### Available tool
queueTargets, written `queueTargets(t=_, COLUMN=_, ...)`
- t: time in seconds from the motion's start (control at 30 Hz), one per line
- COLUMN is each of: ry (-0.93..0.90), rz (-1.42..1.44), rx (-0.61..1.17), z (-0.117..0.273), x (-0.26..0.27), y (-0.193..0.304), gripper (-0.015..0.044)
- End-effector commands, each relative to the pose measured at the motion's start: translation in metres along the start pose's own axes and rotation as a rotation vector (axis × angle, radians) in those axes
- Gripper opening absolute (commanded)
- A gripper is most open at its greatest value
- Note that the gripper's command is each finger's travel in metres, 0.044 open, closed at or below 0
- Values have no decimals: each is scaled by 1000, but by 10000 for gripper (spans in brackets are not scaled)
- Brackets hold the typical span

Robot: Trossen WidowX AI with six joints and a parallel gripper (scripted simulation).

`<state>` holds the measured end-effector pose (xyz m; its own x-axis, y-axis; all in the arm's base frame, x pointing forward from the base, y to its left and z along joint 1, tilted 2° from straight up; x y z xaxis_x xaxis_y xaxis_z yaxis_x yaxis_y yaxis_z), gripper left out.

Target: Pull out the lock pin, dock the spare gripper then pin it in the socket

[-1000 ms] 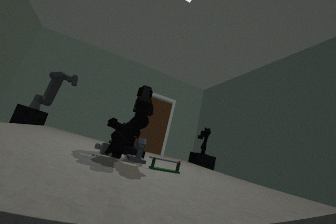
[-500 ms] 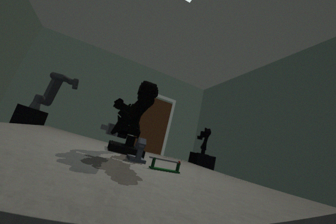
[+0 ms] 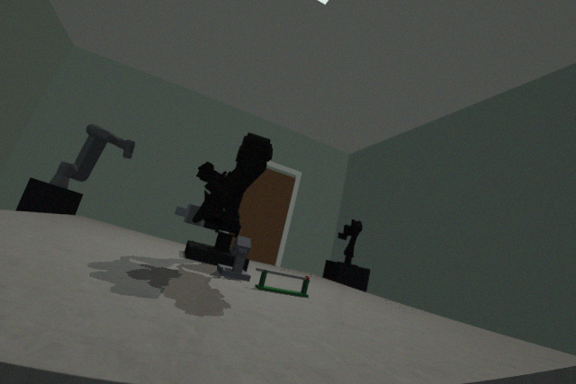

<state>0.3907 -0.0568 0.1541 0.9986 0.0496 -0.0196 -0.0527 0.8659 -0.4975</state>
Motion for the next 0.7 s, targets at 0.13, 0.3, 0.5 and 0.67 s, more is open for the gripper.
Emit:
queueTargets(t=0.13, ry=4, rz=92, rx=-24, z=5, x=-6, y=9, gripper=0)
queueTargets(t=0.3, ry=17, rz=213, rx=-51, z=10, x=-15, y=19, gripper=0)
queueTargets(t=0.5, ry=44, rz=365, rx=-84, z=13, x=-28, y=29, gripper=0)
queueTargets(t=0.67, ry=57, rz=495, rx=-111, z=17, x=-38, y=38, gripper=0)
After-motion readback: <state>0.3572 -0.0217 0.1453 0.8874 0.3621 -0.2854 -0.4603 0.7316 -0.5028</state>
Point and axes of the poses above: the point midway between the two fingers, 35 mm back from their tips, its own z axis back along the fingers, its own x axis across the jaws, y = z × x, the point moved 3 cm from there along z, back along the fingers, and after that the axes turned 9 degrees about z, right-handed, at the moved point
